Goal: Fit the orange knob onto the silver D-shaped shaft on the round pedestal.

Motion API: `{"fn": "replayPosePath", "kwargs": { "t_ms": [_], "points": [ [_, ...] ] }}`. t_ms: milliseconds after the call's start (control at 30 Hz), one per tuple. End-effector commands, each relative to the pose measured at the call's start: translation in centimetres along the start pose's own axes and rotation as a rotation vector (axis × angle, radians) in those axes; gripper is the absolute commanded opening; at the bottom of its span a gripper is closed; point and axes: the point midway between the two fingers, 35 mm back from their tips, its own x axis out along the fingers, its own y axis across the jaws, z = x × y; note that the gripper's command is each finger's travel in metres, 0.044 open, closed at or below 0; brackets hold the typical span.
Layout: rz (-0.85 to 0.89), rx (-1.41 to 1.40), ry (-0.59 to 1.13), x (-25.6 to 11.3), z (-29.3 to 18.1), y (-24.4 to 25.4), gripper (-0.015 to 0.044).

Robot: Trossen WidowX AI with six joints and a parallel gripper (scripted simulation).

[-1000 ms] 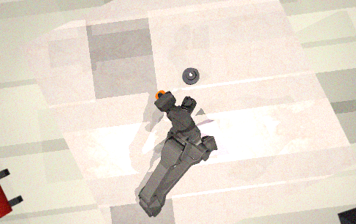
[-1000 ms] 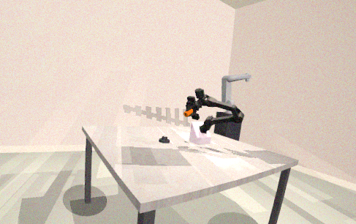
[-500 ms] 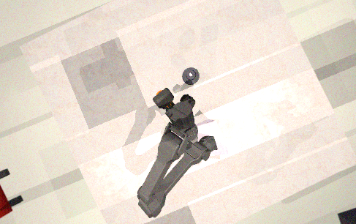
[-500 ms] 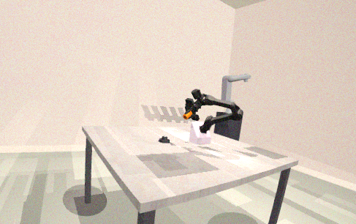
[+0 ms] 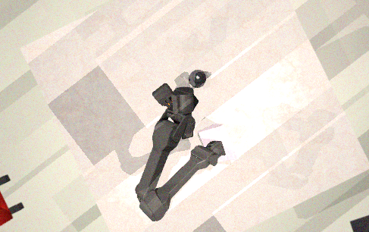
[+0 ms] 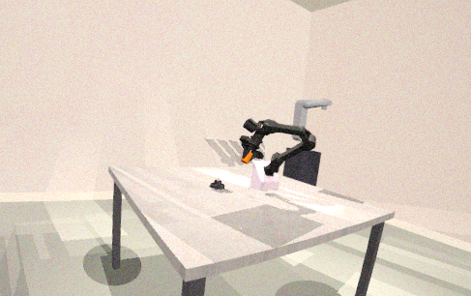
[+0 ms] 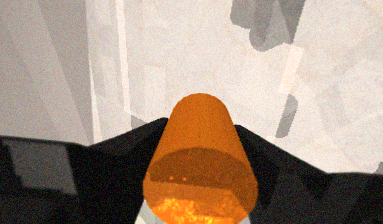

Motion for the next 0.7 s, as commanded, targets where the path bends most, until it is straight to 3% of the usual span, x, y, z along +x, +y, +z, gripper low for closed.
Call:
{"fn": "replayPosePath", "kwargs": {
  "t_ms": [0, 667],
  "points": [
    [-0.109, -0.013, 0.000, 0.8, -0.1, -0.1, 0.0000],
    [-0.572, -0.029, 0.005, 4.8, -0.4, -1.4, 0.0000]
  ]
}}
